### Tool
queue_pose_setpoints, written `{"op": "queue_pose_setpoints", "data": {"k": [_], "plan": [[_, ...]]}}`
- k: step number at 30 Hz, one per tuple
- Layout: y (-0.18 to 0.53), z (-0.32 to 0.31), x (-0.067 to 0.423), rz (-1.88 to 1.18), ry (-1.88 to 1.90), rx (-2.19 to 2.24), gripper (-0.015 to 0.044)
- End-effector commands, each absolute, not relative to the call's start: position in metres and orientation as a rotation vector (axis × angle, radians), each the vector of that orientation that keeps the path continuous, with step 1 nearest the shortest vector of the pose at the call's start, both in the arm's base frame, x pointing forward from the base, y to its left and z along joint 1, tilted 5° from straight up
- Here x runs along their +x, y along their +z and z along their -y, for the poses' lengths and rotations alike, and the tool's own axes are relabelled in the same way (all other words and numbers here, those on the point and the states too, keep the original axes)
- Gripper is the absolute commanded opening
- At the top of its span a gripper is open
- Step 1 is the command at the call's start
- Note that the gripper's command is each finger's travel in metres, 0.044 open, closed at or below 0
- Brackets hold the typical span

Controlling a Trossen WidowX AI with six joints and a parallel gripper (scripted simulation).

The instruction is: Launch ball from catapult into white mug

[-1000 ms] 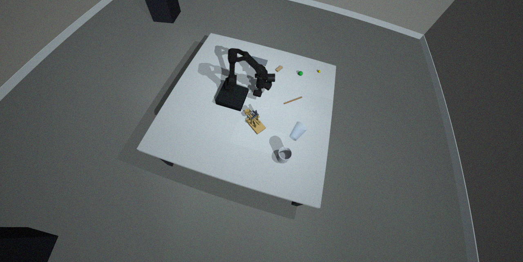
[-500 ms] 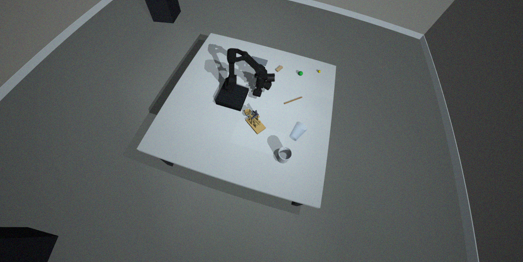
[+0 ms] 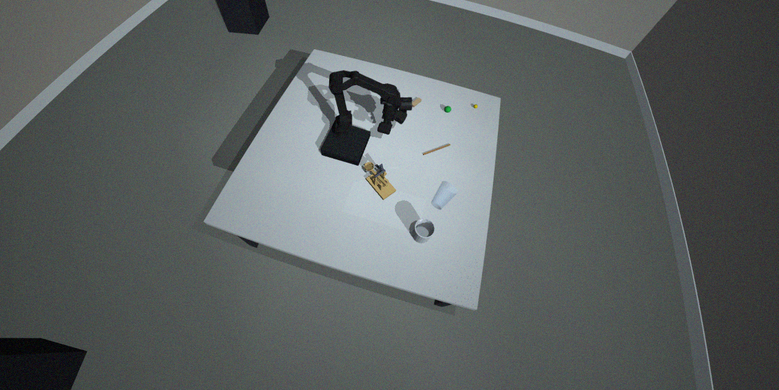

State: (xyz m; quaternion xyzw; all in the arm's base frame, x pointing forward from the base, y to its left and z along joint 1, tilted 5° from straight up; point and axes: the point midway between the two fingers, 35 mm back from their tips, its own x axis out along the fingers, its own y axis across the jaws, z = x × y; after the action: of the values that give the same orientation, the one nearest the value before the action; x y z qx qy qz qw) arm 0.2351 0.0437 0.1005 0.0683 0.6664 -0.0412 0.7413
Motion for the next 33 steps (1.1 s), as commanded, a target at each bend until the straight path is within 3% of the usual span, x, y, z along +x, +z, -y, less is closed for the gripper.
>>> {"op": "queue_pose_setpoints", "data": {"k": [1,33], "plan": [[0.120,-0.042,0.230,-1.460,-0.103,0.147,0.0000],[0.125,0.059,0.232,-1.600,-0.332,0.342,0.0000]]}}
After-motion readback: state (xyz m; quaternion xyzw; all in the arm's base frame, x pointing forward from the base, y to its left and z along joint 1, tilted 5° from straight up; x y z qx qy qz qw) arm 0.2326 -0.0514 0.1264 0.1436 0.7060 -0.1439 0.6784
